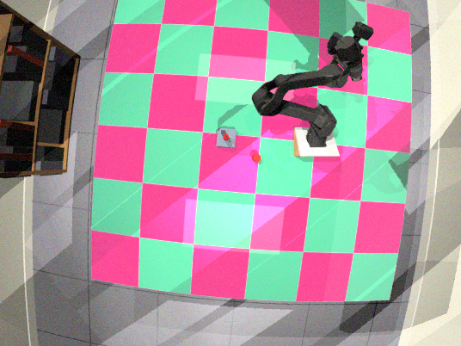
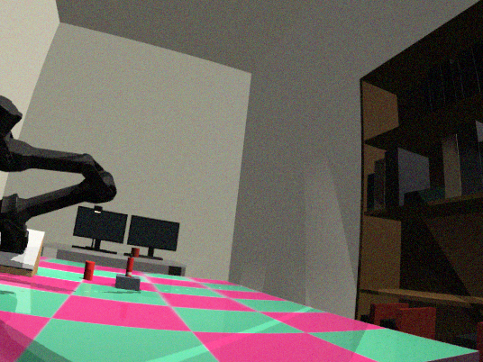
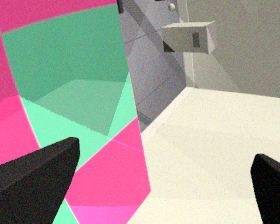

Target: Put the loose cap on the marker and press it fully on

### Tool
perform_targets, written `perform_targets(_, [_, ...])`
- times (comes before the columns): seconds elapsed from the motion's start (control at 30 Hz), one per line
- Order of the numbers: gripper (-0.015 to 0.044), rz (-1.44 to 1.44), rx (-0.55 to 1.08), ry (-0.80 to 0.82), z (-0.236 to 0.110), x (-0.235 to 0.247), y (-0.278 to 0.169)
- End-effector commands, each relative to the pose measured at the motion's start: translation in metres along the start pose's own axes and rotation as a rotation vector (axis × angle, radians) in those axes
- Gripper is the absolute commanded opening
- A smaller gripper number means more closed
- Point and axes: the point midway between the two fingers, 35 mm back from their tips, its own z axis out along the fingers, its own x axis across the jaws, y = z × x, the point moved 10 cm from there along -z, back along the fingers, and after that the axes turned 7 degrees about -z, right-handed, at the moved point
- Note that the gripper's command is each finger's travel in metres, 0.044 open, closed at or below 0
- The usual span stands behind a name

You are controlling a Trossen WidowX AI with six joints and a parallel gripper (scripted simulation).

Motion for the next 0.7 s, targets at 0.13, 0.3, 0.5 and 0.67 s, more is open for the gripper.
perform_targets(0.13, [0.0269,0.118,-0.030,0.013,0.010,0.000,-0.001])
perform_targets(0.3, [0.0243,0.369,-0.120,0.089,0.037,0.007,0.003])
perform_targets(0.5, [0.0243,0.623,-0.202,0.252,0.071,0.024,0.021])
perform_targets(0.67, [0.0243,0.792,-0.247,0.432,0.095,0.042,0.047])
